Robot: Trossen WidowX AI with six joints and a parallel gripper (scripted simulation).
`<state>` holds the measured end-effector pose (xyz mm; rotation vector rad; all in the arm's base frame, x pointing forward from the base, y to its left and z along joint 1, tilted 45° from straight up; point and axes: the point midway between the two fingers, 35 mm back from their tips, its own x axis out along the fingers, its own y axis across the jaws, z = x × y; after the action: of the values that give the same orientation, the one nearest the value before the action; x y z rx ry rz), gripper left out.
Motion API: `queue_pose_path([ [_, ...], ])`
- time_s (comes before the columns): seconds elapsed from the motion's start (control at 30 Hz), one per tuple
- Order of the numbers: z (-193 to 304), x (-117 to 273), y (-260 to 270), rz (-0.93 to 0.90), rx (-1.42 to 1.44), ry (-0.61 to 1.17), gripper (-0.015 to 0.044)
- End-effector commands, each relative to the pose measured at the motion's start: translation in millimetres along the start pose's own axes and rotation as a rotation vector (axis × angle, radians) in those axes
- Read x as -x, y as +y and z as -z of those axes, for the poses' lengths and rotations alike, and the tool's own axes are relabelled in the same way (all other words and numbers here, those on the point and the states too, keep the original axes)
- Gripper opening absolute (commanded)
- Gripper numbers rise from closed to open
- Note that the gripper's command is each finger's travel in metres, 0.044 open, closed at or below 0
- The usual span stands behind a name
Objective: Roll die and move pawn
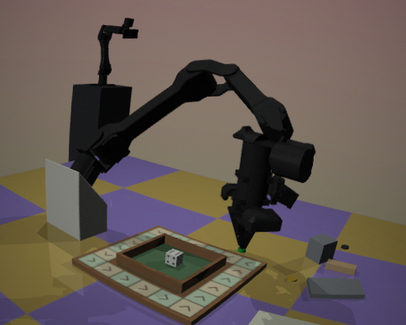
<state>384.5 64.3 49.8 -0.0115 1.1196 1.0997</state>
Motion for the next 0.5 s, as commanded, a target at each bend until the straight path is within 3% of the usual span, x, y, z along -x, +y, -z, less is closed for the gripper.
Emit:
queue_pose_path([
  [0.0, -1.9, -7.3, 0.7, -0.002, -0.007, -0.006, 0.0000],
  [0.2, -2.0, -32.6, 1.3, -0.003, -0.007, -0.007, 0.0000],
  [0.47, -2.1, -37.1, 1.3, -0.003, -0.007, -0.007, 0.0000],
])
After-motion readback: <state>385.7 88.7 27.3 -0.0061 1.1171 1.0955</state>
